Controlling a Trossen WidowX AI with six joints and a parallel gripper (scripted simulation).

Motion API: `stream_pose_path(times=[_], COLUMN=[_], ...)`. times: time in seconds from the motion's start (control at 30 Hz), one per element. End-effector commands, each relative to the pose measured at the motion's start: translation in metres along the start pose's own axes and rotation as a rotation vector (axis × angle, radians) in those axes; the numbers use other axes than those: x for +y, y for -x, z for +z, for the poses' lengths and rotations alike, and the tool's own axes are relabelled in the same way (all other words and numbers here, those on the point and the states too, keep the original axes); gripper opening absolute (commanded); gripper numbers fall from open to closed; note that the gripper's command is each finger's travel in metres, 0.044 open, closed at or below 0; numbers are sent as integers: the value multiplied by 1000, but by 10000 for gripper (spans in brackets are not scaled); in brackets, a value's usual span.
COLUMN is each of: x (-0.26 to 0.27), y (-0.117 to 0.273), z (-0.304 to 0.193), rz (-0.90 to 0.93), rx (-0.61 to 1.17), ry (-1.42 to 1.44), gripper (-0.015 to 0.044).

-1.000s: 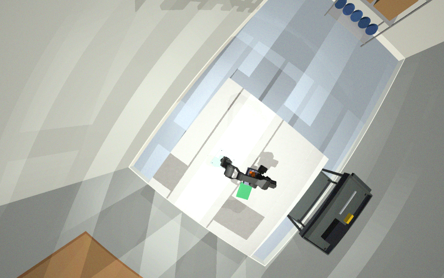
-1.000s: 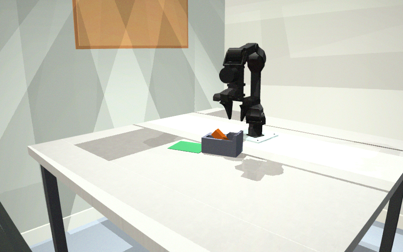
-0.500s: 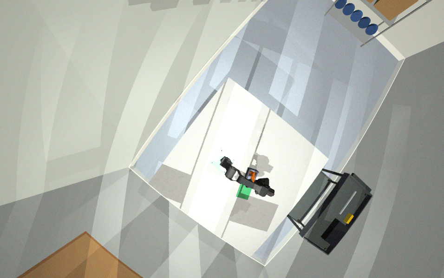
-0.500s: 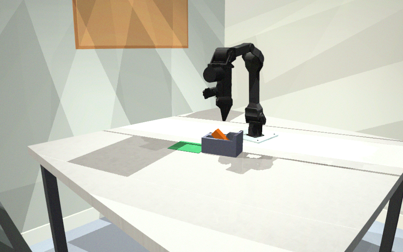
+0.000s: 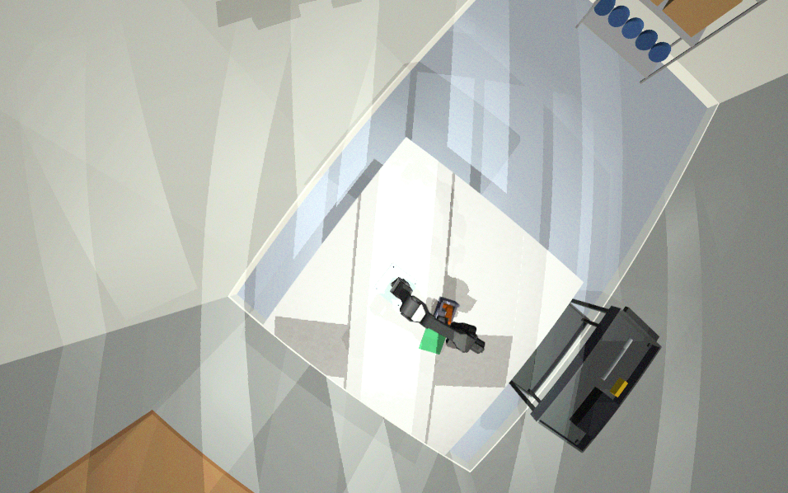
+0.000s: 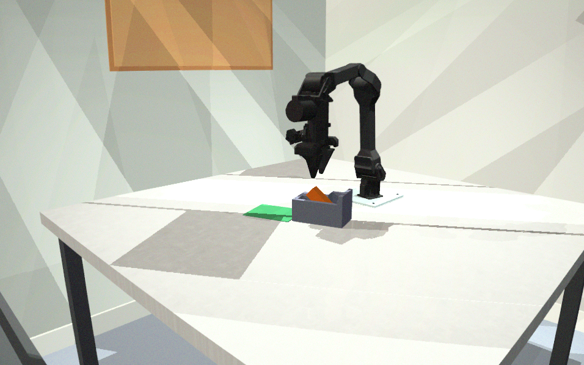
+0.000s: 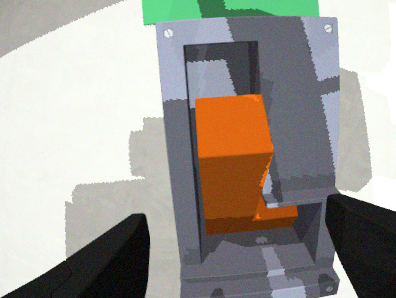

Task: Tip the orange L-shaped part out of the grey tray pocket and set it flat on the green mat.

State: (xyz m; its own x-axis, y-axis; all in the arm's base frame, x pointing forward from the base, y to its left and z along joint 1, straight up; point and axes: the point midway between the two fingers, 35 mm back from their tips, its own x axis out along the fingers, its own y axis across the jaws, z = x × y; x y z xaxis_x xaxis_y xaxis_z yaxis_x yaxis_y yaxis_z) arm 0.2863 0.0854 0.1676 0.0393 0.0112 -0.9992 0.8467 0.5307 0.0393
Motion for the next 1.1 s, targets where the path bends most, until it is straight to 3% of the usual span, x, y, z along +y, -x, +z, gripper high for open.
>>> stream_pose_path(times=[0.0,1.07], x=[-2,-2], y=[-17,-62], z=[0,0], rz=[-7,-7], rx=[0,0], ry=[-12,-12], gripper=[280,280])
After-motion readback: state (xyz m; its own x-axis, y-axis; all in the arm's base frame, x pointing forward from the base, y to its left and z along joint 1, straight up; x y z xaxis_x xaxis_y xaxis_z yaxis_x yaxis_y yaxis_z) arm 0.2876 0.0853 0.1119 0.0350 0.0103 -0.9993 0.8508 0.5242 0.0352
